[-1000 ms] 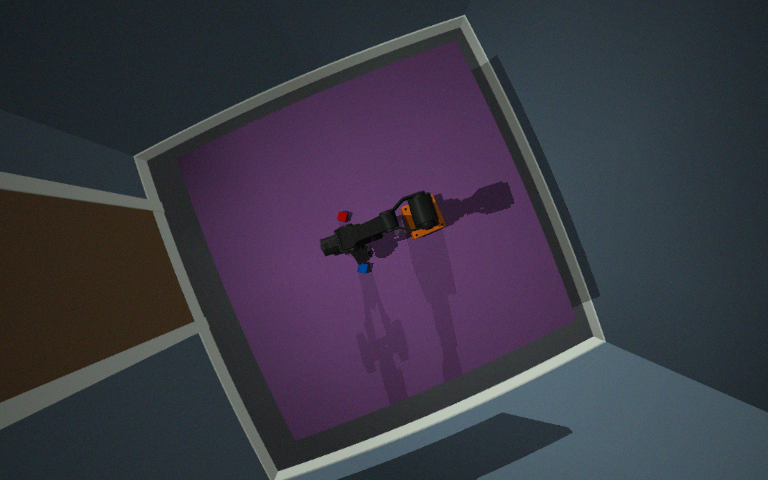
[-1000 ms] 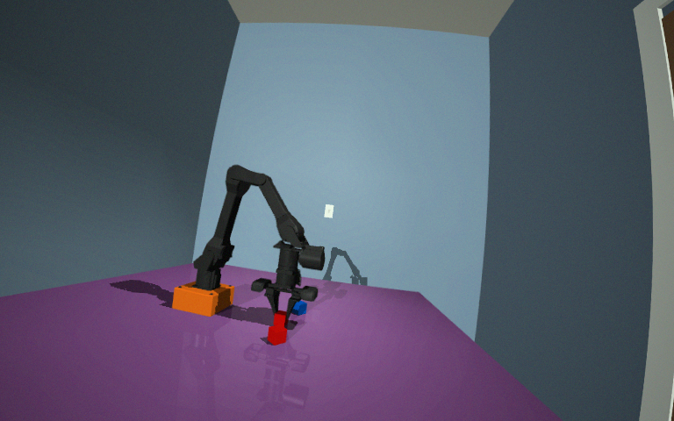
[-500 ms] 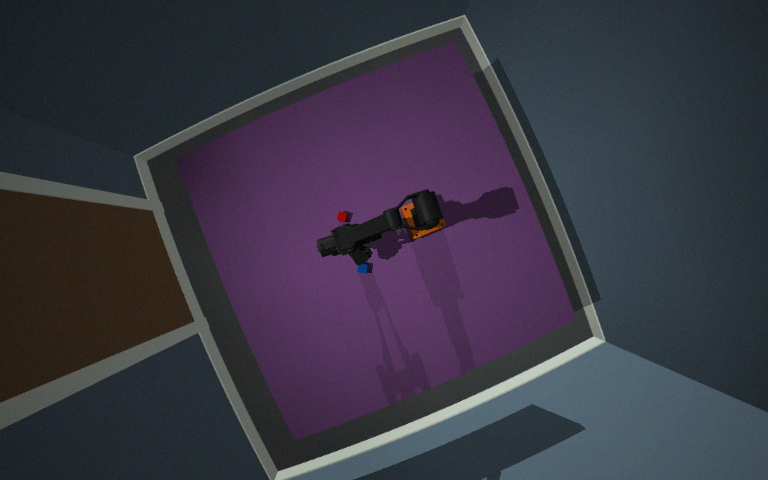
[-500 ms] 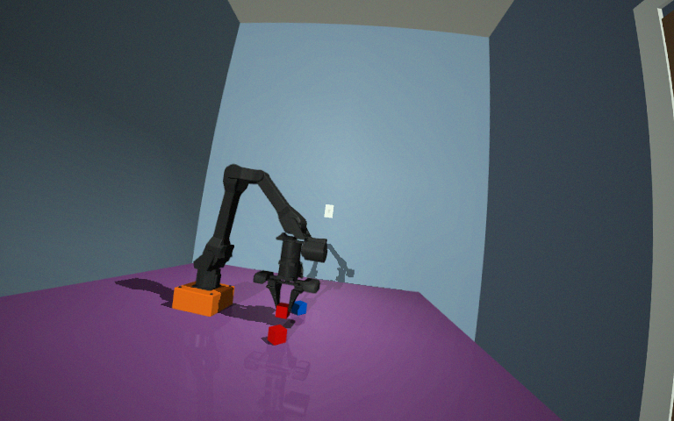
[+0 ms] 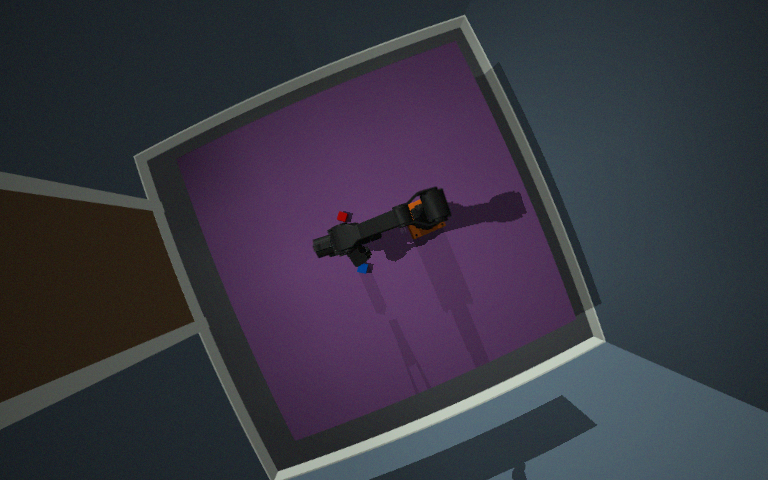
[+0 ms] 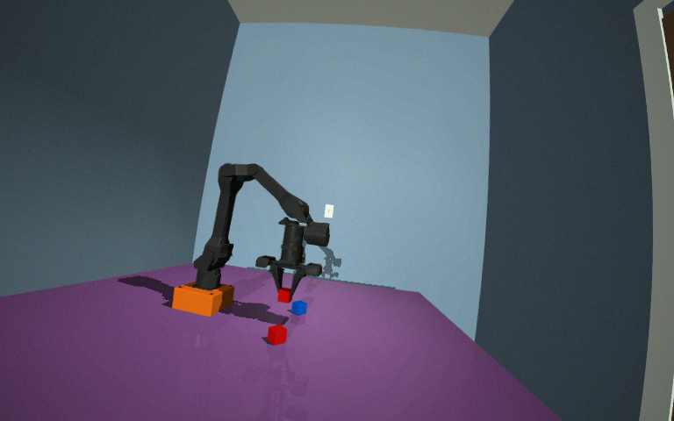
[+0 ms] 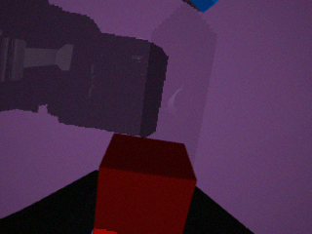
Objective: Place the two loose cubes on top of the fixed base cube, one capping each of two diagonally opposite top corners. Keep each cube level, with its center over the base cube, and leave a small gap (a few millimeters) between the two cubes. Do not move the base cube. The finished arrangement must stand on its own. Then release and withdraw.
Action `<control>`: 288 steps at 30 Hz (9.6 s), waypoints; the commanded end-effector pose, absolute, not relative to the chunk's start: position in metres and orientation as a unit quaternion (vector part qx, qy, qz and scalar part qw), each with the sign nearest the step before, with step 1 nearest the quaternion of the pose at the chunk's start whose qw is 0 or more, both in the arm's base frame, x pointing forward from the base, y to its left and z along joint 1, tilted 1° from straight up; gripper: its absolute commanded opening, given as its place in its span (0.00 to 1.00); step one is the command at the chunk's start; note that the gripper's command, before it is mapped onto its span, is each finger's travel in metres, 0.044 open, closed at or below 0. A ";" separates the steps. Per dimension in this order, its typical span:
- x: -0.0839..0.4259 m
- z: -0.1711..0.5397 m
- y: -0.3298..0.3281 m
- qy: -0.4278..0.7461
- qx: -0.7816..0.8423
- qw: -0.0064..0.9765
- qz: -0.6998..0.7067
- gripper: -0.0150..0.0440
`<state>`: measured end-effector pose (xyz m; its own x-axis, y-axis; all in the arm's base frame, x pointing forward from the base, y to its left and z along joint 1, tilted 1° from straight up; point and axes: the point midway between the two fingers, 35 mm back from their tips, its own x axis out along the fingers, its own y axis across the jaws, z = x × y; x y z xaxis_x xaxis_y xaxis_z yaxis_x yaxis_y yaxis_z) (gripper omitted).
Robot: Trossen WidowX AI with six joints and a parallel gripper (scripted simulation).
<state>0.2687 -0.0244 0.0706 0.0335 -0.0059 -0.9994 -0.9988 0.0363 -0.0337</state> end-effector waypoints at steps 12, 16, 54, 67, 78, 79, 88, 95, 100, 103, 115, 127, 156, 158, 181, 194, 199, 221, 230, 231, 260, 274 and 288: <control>0.263 0.110 -0.024 0.502 -0.503 0.518 0.476 0.43; 0.264 0.109 -0.021 0.526 -0.475 0.544 0.450 0.43; 0.281 0.092 0.014 0.687 -0.089 0.717 0.080 0.43; 0.286 0.086 0.026 0.689 0.058 0.720 -0.060 0.43; 0.289 0.081 0.038 0.668 0.181 0.700 -0.177 0.43; 0.289 0.081 0.039 0.665 0.192 0.697 -0.187 0.43; 0.291 0.077 0.048 0.633 0.288 0.663 -0.278 0.43; 0.293 0.073 0.055 0.599 0.359 0.628 -0.345 0.43; 0.293 0.071 0.061 0.570 0.407 0.598 -0.391 0.43; 0.294 0.069 0.064 0.551 0.434 0.578 -0.417 0.43; 0.295 0.067 0.070 0.513 0.482 0.538 -0.463 0.43; 0.295 0.063 0.070 0.513 0.483 0.538 -0.463 0.43; 0.296 0.039 0.068 0.513 0.483 0.538 -0.463 0.43; 0.296 0.039 0.068 0.513 0.483 0.538 -0.463 0.43; 0.295 0.056 0.069 0.514 0.484 0.536 -0.463 0.60; 0.294 0.069 0.069 0.514 0.484 0.536 -0.463 0.60; 0.295 0.068 0.064 0.519 0.477 0.540 -0.460 0.69; 0.294 0.107 -0.102 0.634 0.277 0.667 -0.276 0.70; 0.284 0.113 -0.128 0.647 0.241 0.681 -0.244 0.70; 0.284 0.113 -0.128 0.647 0.241 0.681 -0.244 0.70; 0.289 0.022 -0.129 0.647 0.241 0.681 -0.244 0.70; 0.289 0.003 -0.130 0.647 0.241 0.681 -0.244 0.66; 0.290 0.017 -0.130 0.647 0.241 0.681 -0.244 0.43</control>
<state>0.2874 -0.1294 0.0071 0.0328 -0.0182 -0.9993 0.6465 0.7628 0.0073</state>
